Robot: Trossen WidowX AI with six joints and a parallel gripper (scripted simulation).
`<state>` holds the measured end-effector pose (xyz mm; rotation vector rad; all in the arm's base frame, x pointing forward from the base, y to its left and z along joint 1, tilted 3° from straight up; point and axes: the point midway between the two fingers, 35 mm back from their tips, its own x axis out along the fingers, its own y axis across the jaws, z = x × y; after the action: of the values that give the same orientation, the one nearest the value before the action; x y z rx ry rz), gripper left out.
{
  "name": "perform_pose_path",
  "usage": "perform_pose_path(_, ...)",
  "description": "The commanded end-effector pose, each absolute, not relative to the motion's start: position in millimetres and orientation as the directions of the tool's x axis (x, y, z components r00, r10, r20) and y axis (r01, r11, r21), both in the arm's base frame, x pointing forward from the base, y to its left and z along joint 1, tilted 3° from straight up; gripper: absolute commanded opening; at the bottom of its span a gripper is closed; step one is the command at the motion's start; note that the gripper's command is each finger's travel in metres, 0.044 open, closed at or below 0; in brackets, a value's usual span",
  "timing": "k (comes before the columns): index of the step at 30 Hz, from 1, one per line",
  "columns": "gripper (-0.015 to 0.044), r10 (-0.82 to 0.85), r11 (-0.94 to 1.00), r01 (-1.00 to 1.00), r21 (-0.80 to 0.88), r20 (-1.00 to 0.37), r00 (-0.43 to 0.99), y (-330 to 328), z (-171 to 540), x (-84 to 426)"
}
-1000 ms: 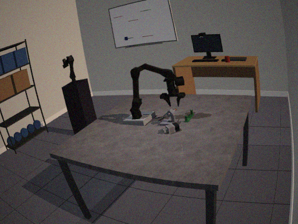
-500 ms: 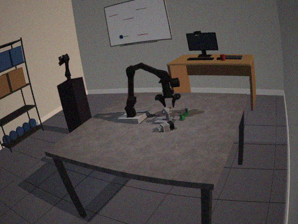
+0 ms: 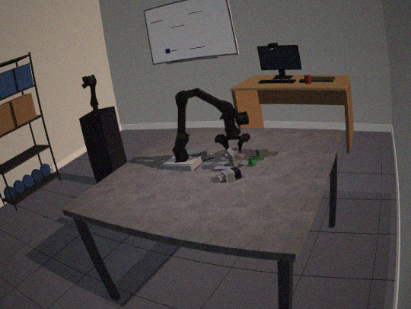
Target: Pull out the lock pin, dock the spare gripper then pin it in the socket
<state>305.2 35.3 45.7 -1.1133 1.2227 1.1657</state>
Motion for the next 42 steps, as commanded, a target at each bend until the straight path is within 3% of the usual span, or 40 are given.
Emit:
perform_pose_path(1, 0.03, 0.042, 0.093, -0.996, 0.014, -0.999, -0.01, 36, 37, 303)
perform_pose_path(8, 0.03, 0.042, 0.093, -0.996, 0.014, -0.999, -0.01, 36, 37, 303)
perform_pose_path(20, 0.0, 0.042, 0.093, -0.996, 0.014, -0.999, -0.01, 36, 37, 303)
perform_pose_path(29, 0.0, 0.045, 0.093, -0.996, 0.014, -0.999, -0.01, 36, 37, 303)
perform_pose_path(42, 0.0, 0.214, 0.114, -0.993, 0.023, -0.977, 0.002, 42, 48, 305)
